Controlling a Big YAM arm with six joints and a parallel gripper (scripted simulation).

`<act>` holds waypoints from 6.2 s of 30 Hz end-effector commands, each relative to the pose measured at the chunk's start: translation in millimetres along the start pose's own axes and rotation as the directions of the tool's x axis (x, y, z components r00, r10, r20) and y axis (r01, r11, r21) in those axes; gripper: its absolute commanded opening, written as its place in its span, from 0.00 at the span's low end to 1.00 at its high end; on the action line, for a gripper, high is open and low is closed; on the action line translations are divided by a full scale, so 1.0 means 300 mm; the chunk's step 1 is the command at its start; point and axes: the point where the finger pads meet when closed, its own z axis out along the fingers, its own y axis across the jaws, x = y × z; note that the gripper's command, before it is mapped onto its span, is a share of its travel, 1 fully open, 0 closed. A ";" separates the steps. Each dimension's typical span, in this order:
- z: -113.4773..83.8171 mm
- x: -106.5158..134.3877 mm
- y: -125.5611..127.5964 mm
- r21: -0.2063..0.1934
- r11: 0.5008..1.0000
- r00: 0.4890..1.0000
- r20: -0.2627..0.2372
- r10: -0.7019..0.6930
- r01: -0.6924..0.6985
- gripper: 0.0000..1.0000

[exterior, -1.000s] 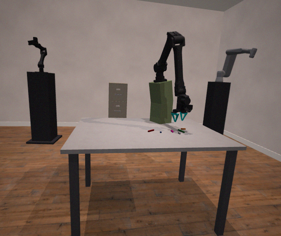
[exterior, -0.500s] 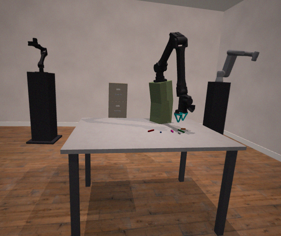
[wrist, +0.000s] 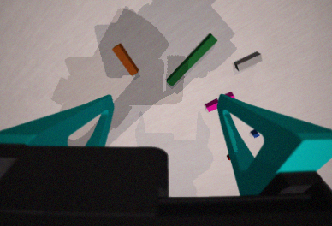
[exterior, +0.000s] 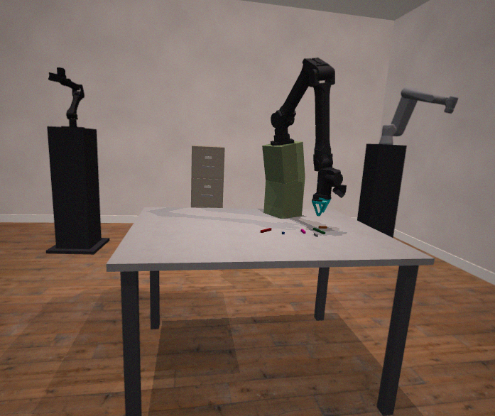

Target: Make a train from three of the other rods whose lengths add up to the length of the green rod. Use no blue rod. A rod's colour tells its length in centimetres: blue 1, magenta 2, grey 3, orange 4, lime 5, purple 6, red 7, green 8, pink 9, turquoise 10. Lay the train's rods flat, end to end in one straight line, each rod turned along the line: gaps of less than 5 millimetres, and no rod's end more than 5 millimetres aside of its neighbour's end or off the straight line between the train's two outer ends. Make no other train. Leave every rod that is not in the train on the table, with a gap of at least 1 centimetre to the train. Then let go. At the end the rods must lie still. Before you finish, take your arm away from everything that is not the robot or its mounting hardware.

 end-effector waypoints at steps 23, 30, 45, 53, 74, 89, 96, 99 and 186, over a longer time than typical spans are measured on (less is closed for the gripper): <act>0.035 -0.023 0.171 -0.006 0.902 0.902 -0.004 -0.431 0.431 1.00; 0.039 -0.033 0.189 -0.003 0.873 0.873 -0.002 -0.488 0.488 0.24; 0.042 -0.023 0.176 -0.005 0.882 0.882 -0.004 -0.471 0.470 0.24; 0.042 -0.023 0.176 -0.005 0.882 0.882 -0.004 -0.471 0.470 0.24; 0.053 -0.037 0.160 0.002 0.885 0.885 0.001 -0.466 0.466 0.24; 0.101 -0.032 0.156 0.001 0.886 0.886 0.000 -0.464 0.464 0.24; 0.127 -0.032 0.157 0.001 0.886 0.886 0.000 -0.464 0.464 0.24; 0.143 -0.031 0.157 0.001 0.886 0.886 0.000 -0.464 0.464 0.24; 0.219 -0.015 0.167 -0.006 0.886 0.886 -0.004 -0.463 0.463 0.24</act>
